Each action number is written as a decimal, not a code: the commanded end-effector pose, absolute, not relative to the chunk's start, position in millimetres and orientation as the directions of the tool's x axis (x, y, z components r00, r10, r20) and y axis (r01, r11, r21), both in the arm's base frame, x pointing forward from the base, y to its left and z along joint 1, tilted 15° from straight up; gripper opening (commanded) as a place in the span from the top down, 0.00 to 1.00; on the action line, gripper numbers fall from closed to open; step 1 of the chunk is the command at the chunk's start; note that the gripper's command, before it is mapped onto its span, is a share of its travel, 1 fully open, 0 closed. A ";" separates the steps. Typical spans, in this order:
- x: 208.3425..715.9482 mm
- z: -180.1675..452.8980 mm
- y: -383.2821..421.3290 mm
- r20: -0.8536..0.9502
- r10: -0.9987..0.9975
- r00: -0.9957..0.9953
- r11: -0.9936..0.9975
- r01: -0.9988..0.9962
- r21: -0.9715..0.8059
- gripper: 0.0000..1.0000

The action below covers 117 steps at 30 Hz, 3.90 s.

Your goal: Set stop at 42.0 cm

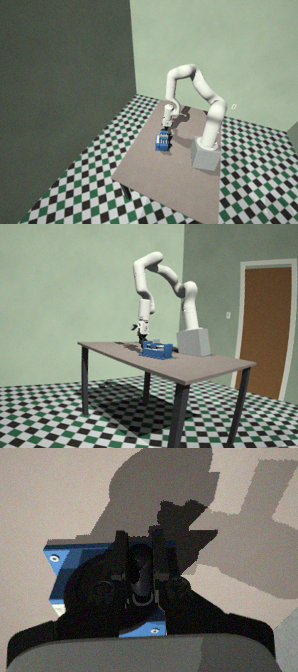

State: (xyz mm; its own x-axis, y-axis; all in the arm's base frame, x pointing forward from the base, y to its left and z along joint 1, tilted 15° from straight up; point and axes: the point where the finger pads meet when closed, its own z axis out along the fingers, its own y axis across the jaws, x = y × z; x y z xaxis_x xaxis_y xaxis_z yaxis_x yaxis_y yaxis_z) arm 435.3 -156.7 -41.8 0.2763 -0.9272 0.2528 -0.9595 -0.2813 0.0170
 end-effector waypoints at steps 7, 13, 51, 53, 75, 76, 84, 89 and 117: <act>436.0 -40.9 -156.5 0.253 -0.927 0.276 -0.281 -0.959 0.016 0.94; 436.1 -40.8 -156.5 0.253 -0.927 0.276 -0.281 -0.959 0.016 0.94; 436.2 -40.6 -156.4 0.253 -0.927 0.276 -0.281 -0.959 0.016 0.94; 436.3 -40.5 -156.3 0.253 -0.927 0.276 -0.281 -0.959 0.016 0.94; 437.9 -38.1 -155.2 0.253 -0.927 0.276 -0.281 -0.959 0.016 0.94; 438.0 -37.9 -155.1 0.253 -0.927 0.276 -0.281 -0.959 0.016 0.94; 439.1 -36.7 -154.4 0.253 -0.927 0.276 -0.281 -0.959 0.016 0.94; 440.3 -35.6 -153.8 0.253 -0.927 0.276 -0.281 -0.959 0.016 0.94; 450.5 -29.8 -149.2 0.253 -0.927 0.276 -0.281 -0.959 0.016 0.94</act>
State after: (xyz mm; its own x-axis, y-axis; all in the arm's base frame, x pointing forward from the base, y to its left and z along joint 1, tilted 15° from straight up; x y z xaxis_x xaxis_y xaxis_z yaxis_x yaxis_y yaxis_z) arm 447.7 -150.0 -30.8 0.2762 -0.9271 0.2533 -0.9595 -0.2812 0.0171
